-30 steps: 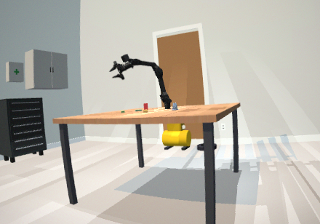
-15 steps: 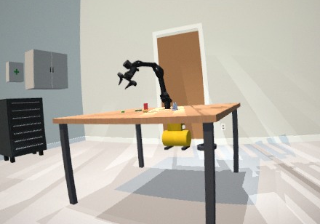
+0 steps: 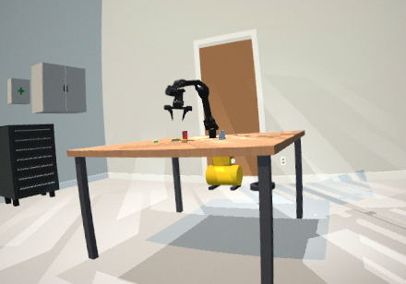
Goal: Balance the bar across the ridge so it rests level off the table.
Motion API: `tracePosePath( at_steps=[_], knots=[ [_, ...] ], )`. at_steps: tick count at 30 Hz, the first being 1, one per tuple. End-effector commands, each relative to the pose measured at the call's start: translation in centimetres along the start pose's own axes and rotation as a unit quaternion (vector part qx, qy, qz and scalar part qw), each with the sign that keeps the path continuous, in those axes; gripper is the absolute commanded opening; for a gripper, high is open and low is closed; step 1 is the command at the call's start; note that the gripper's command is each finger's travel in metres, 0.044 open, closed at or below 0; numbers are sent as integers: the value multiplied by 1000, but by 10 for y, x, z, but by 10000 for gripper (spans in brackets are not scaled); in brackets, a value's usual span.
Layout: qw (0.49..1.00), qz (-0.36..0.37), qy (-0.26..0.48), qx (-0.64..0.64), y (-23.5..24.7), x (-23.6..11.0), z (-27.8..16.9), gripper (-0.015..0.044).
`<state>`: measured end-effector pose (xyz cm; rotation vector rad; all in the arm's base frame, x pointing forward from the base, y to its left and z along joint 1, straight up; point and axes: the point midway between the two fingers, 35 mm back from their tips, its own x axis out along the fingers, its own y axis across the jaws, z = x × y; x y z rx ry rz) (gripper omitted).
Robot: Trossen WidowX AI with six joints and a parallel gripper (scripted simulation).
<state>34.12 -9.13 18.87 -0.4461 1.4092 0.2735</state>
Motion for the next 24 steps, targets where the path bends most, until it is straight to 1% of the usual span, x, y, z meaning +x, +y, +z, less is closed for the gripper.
tracePosePath(
  at_steps=[1,7,10,22,24],
  knots=[
    [998,49,30,0,31,7,-4,315],
    [998,59,36,0,37,9,-5,315],
    [998,59,36,0,37,19,-5,315],
    [998,59,36,0,47,97,-11,315],
    [998,59,36,0,49,106,-13,315]
  ],
)
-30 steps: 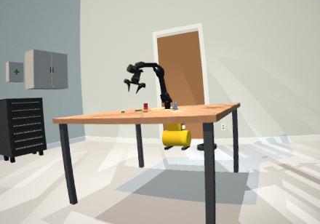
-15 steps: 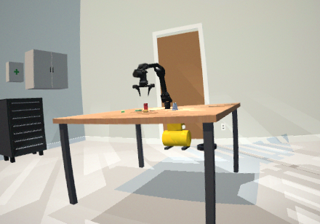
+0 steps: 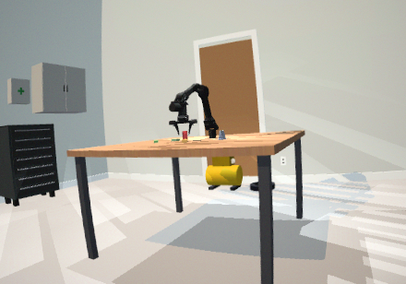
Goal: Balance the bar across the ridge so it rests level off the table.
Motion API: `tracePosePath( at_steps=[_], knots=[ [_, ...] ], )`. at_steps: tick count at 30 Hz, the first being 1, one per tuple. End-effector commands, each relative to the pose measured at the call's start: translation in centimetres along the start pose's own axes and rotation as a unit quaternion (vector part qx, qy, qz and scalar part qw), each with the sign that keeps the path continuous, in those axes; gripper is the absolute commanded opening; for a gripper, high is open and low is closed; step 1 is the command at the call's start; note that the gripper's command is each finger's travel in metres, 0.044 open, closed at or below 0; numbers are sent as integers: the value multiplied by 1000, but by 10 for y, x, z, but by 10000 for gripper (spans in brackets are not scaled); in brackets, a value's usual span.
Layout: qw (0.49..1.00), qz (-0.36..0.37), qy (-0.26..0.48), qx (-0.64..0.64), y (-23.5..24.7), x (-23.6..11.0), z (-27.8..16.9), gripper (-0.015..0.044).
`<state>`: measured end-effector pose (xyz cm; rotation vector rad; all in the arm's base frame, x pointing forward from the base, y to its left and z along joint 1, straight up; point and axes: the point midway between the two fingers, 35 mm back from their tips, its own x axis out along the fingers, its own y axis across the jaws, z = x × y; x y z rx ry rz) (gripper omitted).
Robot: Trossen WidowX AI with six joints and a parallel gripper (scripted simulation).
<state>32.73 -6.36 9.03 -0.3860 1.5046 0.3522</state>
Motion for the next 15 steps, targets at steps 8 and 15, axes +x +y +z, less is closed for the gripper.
tracePosePath(
  at_steps=[8,15],
  knots=[
    [1000,4,1,2,3,18,-2,315],
    [1000,4,1,2,3,30,-2,315]
  ],
)
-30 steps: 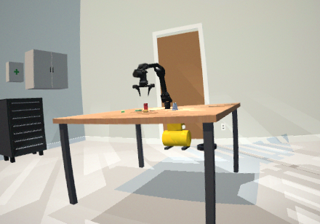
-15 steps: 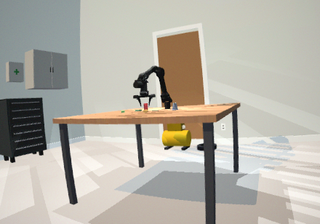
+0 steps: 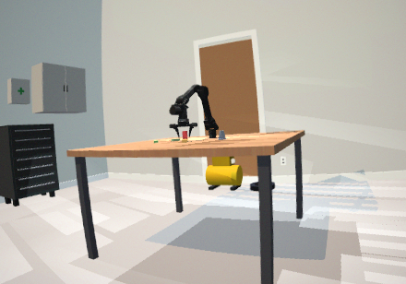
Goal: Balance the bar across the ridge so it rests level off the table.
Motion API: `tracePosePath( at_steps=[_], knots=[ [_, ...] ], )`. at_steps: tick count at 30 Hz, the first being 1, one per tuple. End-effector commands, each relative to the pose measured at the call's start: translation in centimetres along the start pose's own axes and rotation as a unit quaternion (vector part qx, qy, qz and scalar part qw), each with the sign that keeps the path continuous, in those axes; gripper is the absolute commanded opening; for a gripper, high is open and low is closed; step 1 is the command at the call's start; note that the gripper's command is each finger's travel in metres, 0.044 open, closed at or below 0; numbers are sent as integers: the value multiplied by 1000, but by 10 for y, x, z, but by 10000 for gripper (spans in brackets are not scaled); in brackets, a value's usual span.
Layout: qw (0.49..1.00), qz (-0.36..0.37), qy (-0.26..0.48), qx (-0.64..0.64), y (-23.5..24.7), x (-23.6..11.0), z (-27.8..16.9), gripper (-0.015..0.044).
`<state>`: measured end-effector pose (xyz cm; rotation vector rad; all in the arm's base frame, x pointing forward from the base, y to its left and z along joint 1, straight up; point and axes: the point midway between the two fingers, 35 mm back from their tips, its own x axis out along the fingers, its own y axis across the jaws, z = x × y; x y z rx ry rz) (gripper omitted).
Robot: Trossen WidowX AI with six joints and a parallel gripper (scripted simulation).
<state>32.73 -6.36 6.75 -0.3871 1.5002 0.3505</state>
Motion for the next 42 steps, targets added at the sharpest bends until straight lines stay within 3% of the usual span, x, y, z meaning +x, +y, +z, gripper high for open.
tracePosePath(
  at_steps=[1,21,26,35,40,42],
  knots=[
    [1000,6,3,2,3,9,-2,315],
    [1000,6,3,2,3,18,-2,315],
    [1000,3,4,0,2,16,-2,184],
    [1000,3,4,0,2,16,-2,124],
    [1000,3,3,0,1,8,0,0],
    [1000,3,3,0,0,3,0,0]
  ],
)
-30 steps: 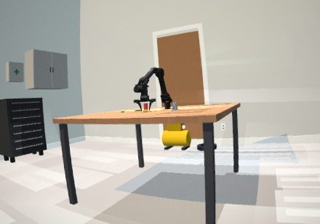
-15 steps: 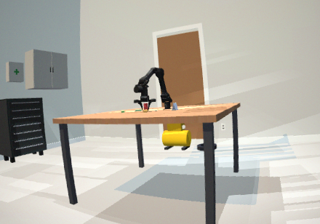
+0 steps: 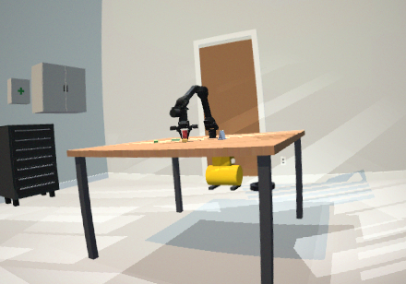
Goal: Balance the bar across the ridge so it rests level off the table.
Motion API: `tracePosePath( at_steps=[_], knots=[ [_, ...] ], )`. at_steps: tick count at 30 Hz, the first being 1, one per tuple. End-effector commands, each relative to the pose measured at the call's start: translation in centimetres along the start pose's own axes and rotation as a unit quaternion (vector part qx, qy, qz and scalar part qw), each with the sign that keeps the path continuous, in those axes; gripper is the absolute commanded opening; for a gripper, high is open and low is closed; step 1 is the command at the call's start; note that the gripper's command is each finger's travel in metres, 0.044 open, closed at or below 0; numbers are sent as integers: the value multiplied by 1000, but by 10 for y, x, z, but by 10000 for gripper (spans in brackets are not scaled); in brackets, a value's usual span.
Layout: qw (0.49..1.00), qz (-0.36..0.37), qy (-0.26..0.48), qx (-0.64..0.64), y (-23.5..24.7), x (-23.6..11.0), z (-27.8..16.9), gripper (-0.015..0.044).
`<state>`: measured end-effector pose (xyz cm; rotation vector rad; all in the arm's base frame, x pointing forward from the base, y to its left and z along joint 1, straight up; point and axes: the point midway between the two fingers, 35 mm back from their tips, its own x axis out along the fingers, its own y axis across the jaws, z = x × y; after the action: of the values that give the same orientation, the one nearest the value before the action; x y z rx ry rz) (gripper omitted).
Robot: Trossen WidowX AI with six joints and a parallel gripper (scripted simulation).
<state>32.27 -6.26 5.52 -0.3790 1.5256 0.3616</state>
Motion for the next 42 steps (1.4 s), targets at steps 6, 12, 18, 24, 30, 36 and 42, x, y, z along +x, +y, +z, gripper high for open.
tracePosePath(
  at_steps=[6,12,18,24,30,36,42],
  knots=[
    [1000,-5,-8,1,-4,-25,5,0],
    [1000,-5,-8,1,-4,-40,6,0],
    [1000,-5,-8,1,-4,-56,6,0],
    [1000,-4,-8,1,-3,-72,5,0],
    [1000,-4,-8,1,-2,-86,3,0],
    [1000,-3,-8,2,-1,-101,1,0],
    [1000,-3,-8,-5,5,-104,4,0]
  ],
)
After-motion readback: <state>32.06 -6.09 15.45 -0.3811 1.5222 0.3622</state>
